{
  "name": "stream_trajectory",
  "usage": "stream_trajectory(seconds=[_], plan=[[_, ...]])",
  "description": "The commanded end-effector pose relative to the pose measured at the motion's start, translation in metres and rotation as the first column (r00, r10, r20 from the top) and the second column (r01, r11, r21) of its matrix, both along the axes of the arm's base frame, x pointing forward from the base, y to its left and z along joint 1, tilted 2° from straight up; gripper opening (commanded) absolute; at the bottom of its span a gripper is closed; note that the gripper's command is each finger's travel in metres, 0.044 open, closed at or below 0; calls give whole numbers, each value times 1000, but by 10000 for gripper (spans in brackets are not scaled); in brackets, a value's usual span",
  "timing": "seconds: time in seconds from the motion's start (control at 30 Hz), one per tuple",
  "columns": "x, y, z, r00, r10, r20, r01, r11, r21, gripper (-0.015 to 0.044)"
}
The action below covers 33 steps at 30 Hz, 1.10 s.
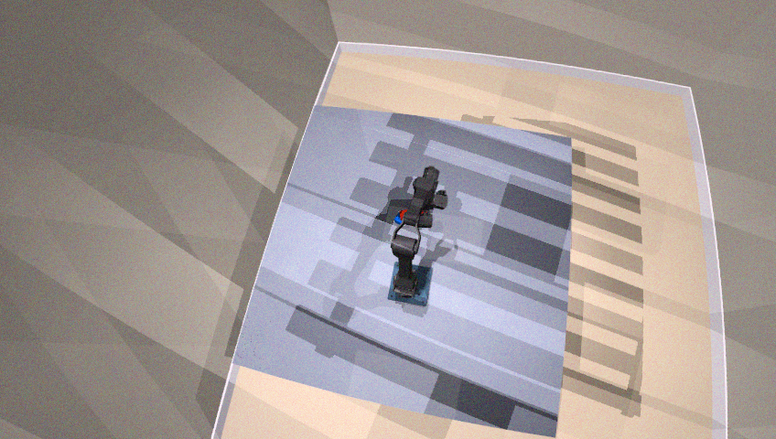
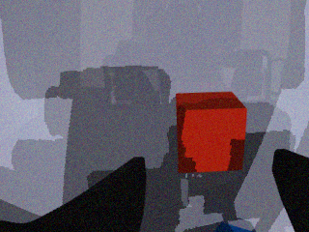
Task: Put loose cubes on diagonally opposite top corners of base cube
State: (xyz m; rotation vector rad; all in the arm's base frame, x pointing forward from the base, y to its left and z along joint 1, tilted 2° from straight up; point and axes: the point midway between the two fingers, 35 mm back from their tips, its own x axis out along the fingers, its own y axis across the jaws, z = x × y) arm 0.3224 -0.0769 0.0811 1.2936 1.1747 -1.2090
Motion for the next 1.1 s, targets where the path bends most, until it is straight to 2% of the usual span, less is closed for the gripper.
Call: stream_trajectory(seconds=[0.0, 0.73, 0.93, 1.07], plan=[[-2, 1, -8, 1000, -3, -15, 4, 1000, 3, 265], [-2, 2, -38, 1000, -3, -15, 4, 1000, 3, 265], [-2, 2, -38, 1000, -3, -15, 4, 1000, 3, 107], [-2, 2, -38, 1000, -3, -15, 4, 1000, 3, 105]])
